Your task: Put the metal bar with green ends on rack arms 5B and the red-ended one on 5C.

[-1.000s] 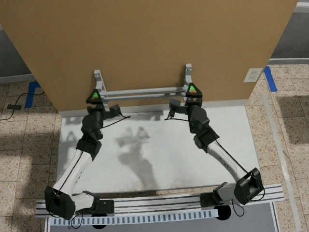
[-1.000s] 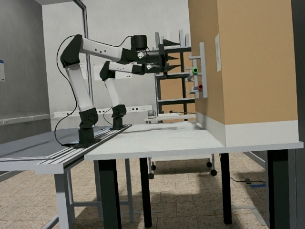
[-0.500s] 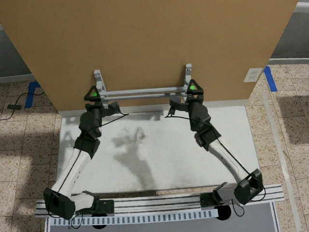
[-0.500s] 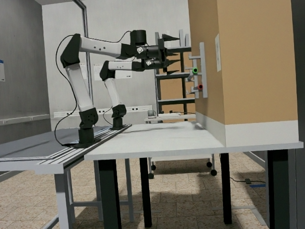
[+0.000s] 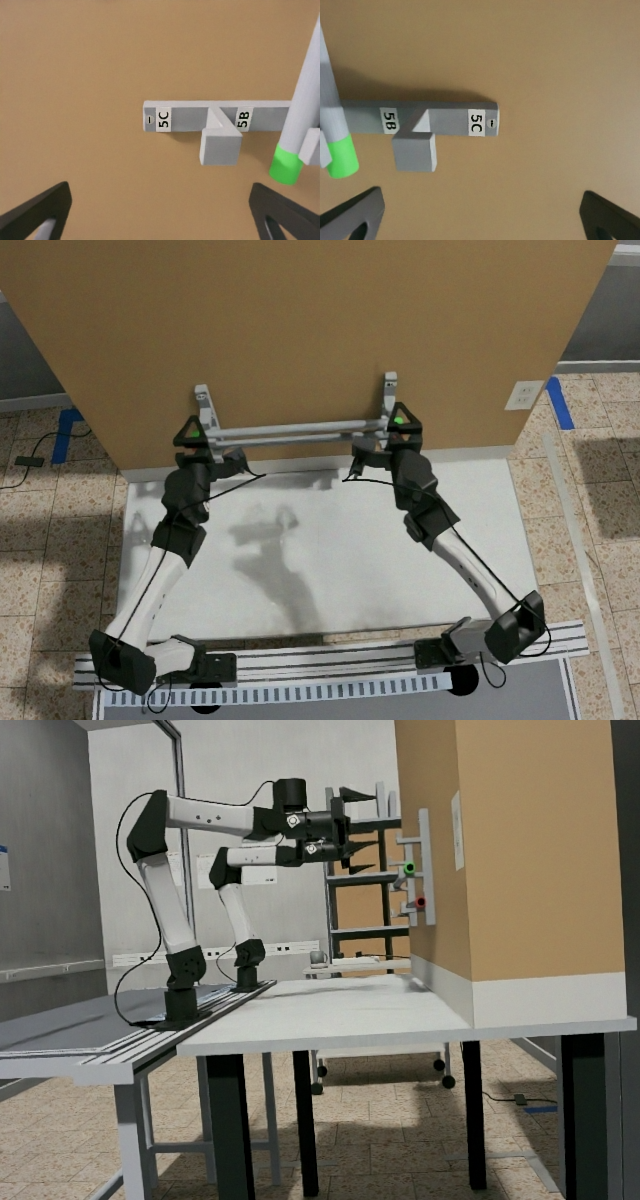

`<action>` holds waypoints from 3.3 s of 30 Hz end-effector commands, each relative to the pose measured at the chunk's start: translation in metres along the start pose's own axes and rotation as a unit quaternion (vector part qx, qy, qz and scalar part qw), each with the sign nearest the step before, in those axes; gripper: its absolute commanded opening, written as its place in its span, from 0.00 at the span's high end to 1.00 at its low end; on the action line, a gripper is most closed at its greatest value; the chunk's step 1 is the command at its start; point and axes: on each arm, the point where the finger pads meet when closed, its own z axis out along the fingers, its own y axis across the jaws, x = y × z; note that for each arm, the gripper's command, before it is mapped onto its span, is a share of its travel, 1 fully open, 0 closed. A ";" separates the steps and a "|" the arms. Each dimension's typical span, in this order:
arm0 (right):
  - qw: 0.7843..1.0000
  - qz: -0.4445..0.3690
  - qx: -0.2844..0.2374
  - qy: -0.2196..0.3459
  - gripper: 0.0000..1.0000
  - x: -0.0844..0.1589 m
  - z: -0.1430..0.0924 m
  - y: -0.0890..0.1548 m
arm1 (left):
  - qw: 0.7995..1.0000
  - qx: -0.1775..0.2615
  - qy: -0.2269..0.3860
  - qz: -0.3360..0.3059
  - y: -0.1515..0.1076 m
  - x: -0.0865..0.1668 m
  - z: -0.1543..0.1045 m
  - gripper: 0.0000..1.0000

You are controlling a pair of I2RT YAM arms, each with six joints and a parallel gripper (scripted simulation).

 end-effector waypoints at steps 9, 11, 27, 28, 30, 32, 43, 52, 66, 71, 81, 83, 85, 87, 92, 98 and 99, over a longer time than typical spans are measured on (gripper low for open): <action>1.000 0.000 0.004 0.002 0.00 0.006 -0.001 -0.006 | 1.000 -0.003 -0.004 -0.006 0.005 -0.003 -0.003 0.00; 1.000 0.000 0.004 0.002 0.00 0.006 -0.001 -0.005 | 1.000 -0.003 -0.004 -0.006 0.004 -0.003 -0.003 0.00; 1.000 0.000 0.004 0.002 0.00 0.007 -0.001 -0.003 | 1.000 -0.003 -0.004 -0.006 0.002 -0.003 -0.003 0.00; 1.000 0.000 0.004 0.002 0.00 0.007 -0.001 -0.003 | 1.000 -0.003 -0.004 -0.006 0.002 -0.003 -0.003 0.00; 1.000 0.000 0.004 0.002 0.00 0.007 -0.001 -0.003 | 1.000 -0.003 -0.004 -0.006 0.002 -0.003 -0.003 0.00; 1.000 0.000 0.004 0.002 0.00 0.007 -0.001 -0.003 | 1.000 -0.003 -0.004 -0.006 0.002 -0.003 -0.003 0.00; 1.000 0.000 0.004 0.002 0.00 0.007 -0.001 -0.003 | 1.000 -0.003 -0.004 -0.006 0.002 -0.003 -0.003 0.00; 1.000 0.000 0.004 0.002 0.00 0.007 -0.001 -0.003 | 1.000 -0.003 -0.004 -0.006 0.002 -0.003 -0.003 0.00; 1.000 0.000 0.004 0.002 0.05 -0.002 0.000 0.023 | 1.000 -0.003 -0.004 -0.006 -0.024 -0.010 -0.002 0.05; 1.000 0.000 0.004 0.002 0.08 -0.008 0.000 0.039 | 1.000 -0.003 -0.004 -0.006 -0.040 -0.014 -0.001 0.08; 1.000 0.000 0.004 0.002 0.13 -0.017 0.001 0.066 | 1.000 -0.003 -0.004 -0.006 -0.064 -0.020 -0.001 0.13; 1.000 0.000 0.004 0.002 0.14 -0.019 0.002 0.073 | 1.000 -0.003 -0.004 -0.006 -0.069 -0.021 0.000 0.14; 1.000 0.000 0.004 0.002 0.15 -0.021 0.002 0.080 | 1.000 -0.003 -0.004 -0.006 -0.075 -0.023 0.000 0.15; 1.000 0.000 0.004 0.002 0.16 -0.024 0.002 0.087 | 1.000 -0.003 -0.004 -0.006 -0.081 -0.024 0.000 0.16; 1.000 0.000 0.004 0.002 0.18 -0.027 0.002 0.097 | 1.000 -0.003 -0.004 -0.006 -0.090 -0.027 0.000 0.18; 1.000 0.000 0.004 0.002 0.22 -0.034 0.003 0.116 | 1.000 -0.003 -0.004 -0.006 -0.109 -0.032 0.001 0.22; 1.000 0.000 0.004 0.002 0.22 -0.035 0.003 0.119 | 1.000 -0.003 -0.004 -0.006 -0.112 -0.032 0.001 0.22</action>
